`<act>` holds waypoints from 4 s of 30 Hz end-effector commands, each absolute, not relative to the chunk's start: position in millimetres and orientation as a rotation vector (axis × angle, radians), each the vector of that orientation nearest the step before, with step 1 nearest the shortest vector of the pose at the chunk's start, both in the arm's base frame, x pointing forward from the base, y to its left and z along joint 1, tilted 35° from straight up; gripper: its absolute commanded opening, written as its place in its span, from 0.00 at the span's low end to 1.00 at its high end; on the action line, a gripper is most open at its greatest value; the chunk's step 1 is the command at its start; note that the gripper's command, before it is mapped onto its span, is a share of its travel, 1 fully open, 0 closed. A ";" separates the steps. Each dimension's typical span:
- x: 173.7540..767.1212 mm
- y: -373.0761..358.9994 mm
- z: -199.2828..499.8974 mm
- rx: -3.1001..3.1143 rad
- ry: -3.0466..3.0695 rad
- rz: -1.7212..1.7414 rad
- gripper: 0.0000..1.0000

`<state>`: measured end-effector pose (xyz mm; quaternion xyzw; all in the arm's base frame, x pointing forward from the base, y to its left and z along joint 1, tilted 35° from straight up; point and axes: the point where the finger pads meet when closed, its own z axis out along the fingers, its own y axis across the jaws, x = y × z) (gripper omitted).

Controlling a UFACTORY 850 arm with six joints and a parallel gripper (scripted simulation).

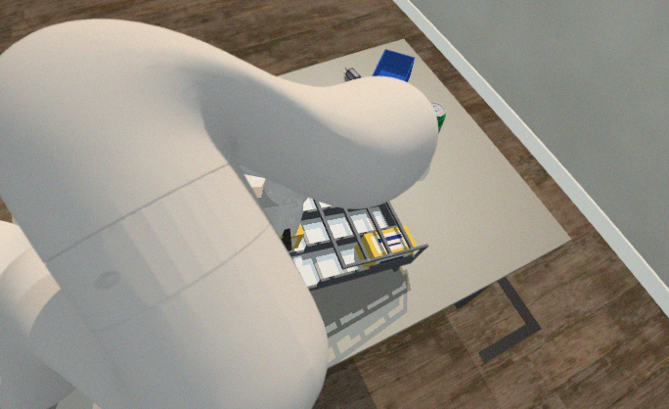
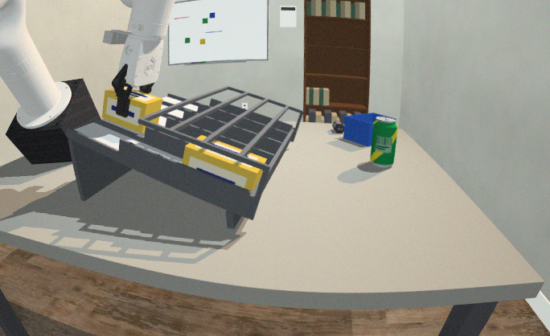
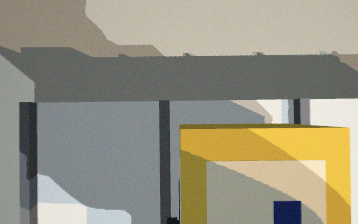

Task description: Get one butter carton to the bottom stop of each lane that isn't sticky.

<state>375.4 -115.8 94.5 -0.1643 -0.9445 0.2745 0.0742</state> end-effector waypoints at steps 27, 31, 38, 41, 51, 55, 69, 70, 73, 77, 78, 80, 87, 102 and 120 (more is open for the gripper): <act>374.3 -117.5 90.3 -0.493 -2.836 0.824 0.00; 374.3 -117.5 90.3 -0.493 -2.836 0.824 0.00; 373.7 -118.6 88.7 -0.493 -2.836 0.824 0.00; 373.7 -118.6 88.7 -0.493 -2.836 0.824 0.00; 373.7 -118.6 88.7 -0.493 -2.836 0.824 0.00; 373.5 -120.5 85.9 -0.493 -2.836 0.824 0.00; 373.0 -120.3 86.0 -0.493 -2.836 0.824 0.00; 373.0 -120.3 86.0 -0.493 -2.836 0.824 0.00; 373.0 -120.3 86.0 -0.493 -2.836 0.824 0.00; 373.0 -120.3 86.0 -0.493 -2.836 0.824 0.00; 373.0 -120.3 86.0 -0.493 -2.836 0.824 0.00; 373.0 -120.3 86.0 -0.493 -2.836 0.824 0.00; 373.0 -120.3 86.0 -0.493 -2.836 0.824 0.75; 373.0 -120.3 86.0 -0.493 -2.836 0.824 0.75; 373.1 -120.3 86.1 -0.493 -2.836 0.824 0.78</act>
